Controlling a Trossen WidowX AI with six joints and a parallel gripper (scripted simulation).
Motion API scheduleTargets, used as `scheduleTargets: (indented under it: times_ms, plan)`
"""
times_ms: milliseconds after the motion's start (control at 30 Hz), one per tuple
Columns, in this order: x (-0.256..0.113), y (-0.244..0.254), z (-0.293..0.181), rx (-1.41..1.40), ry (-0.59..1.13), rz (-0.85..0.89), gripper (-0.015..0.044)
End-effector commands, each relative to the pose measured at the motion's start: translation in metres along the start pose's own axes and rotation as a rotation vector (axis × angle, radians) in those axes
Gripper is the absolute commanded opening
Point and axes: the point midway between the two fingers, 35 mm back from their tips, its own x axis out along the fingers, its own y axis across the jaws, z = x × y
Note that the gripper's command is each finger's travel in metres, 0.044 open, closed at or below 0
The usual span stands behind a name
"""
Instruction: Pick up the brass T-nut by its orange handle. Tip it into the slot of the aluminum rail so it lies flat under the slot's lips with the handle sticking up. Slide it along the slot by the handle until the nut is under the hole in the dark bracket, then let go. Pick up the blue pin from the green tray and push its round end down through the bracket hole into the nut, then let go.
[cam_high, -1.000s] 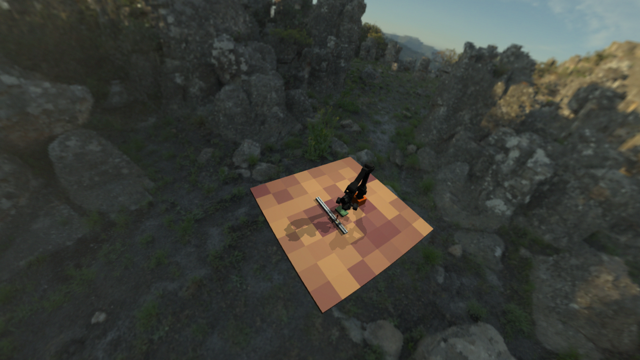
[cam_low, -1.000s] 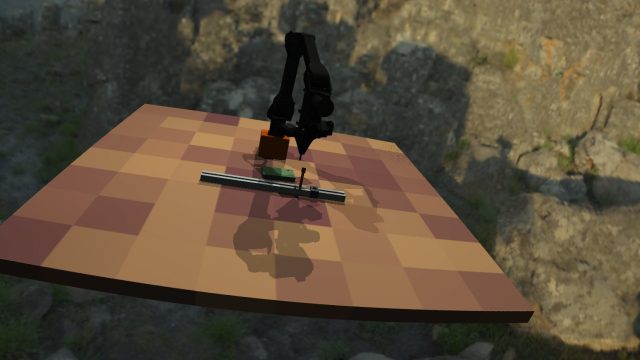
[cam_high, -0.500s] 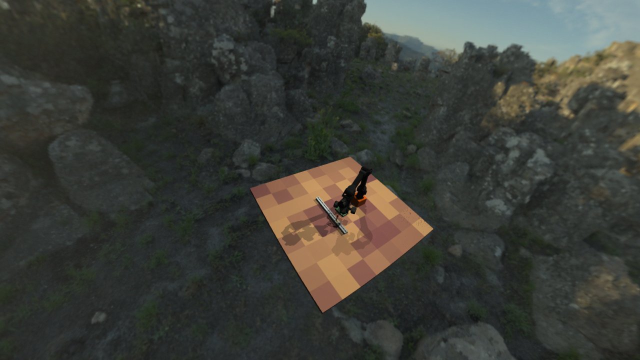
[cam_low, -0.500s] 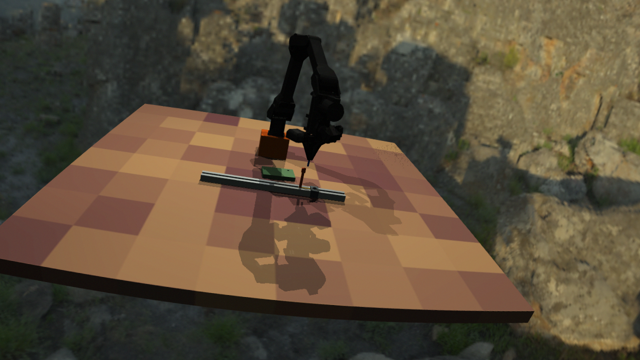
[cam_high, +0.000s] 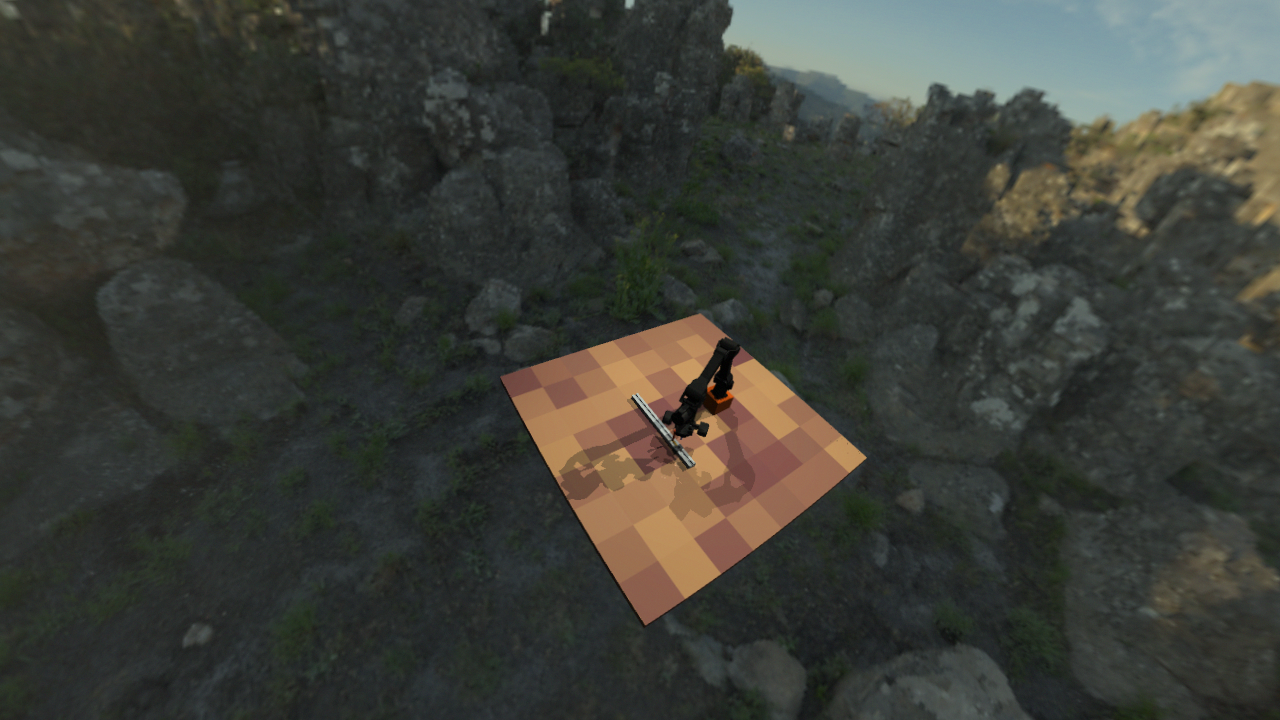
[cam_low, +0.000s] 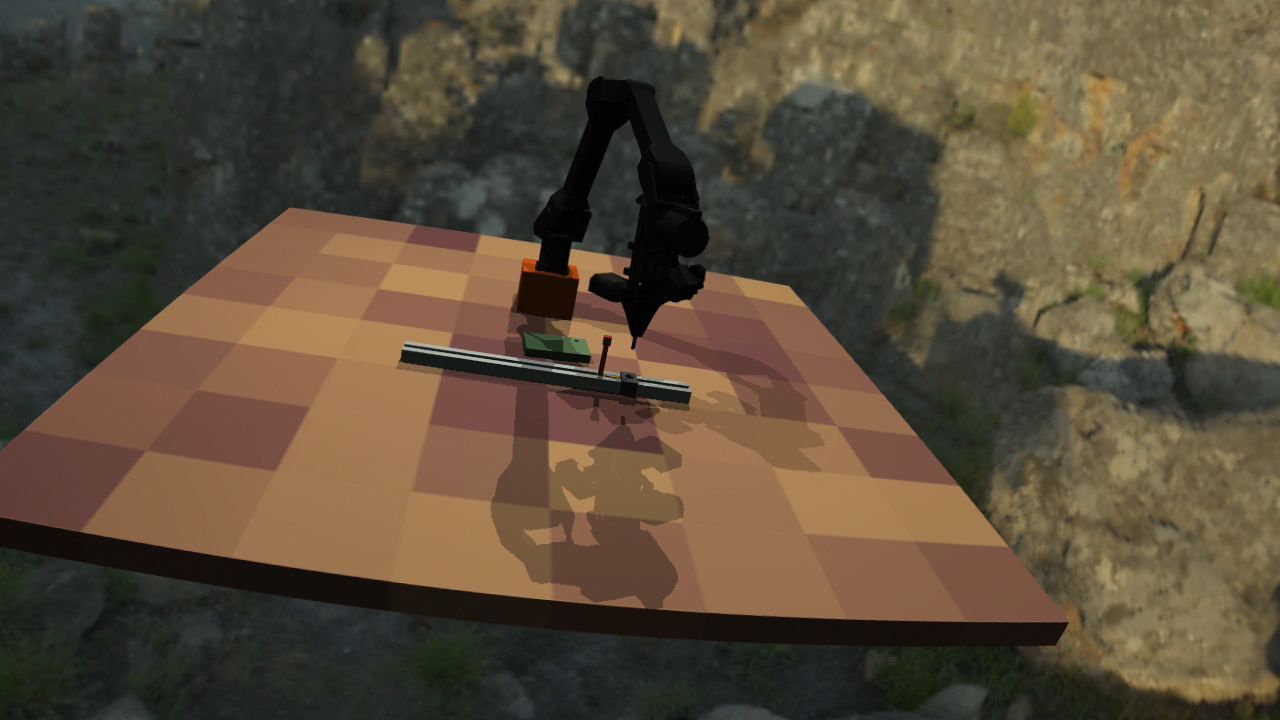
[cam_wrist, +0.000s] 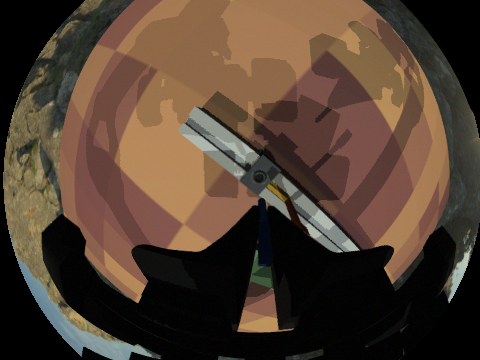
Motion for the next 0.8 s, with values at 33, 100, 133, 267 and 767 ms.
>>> scheduleTargets:
  times_ms: [33, 100, 133, 267, 767]
  plan:
    - [0.002, 0.0, 0.011, -0.007, -0.008, 0.005, -0.015]
    - [0.005, 0.0, 0.01, -0.006, -0.007, 0.005, -0.015]
    - [0.008, 0.0, 0.009, -0.006, -0.007, 0.005, -0.015]
    - [0.025, 0.002, 0.001, -0.006, -0.006, 0.005, -0.015]
    - [0.032, 0.0, 0.008, -0.006, -0.007, 0.004, -0.015]
